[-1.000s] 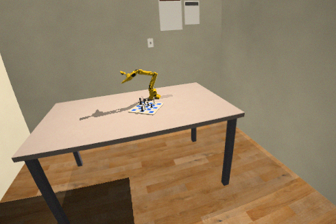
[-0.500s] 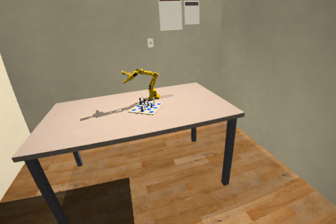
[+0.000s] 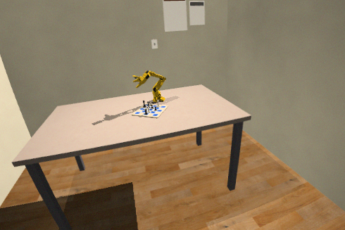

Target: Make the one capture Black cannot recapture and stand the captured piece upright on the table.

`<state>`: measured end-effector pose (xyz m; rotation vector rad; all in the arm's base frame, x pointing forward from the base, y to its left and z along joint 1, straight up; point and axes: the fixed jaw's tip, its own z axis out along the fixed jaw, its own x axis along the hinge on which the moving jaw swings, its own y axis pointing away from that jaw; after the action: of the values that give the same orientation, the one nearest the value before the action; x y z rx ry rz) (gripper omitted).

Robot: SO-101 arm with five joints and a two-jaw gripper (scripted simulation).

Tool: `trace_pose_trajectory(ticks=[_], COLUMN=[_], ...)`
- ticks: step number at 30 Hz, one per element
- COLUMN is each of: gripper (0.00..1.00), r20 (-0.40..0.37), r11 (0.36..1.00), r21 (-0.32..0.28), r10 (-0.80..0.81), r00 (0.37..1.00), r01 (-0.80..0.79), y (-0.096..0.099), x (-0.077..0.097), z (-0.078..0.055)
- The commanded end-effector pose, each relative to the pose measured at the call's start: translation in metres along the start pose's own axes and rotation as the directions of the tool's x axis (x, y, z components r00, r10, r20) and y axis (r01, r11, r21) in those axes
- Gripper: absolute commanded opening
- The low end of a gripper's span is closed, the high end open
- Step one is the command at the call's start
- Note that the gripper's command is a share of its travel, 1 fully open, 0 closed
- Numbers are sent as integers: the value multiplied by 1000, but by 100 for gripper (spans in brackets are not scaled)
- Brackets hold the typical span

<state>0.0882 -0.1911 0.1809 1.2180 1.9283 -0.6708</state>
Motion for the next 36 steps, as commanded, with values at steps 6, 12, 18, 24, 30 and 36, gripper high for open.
trace_pose_trajectory(ticks=[6, 12, 18, 24, 30, 36], gripper=[53, 45, 40, 40, 40, 40], r20=[-68, -91, -102, -102, -102, -102], r11=[980, 957, 940, 940, 940, 940], r21=[-167, -241, -283, -283, -283, -283], r10=[-122, -188, -227, -227, -227, -227], r00=[990, 978, 969, 969, 969, 969], r01=[109, 161, 190, 190, 190, 190], y=[37, 49, 55, 55, 55, 55], x=[39, 59, 70, 70, 70, 70], z=[-22, -31, -36, -36, -36, -36])
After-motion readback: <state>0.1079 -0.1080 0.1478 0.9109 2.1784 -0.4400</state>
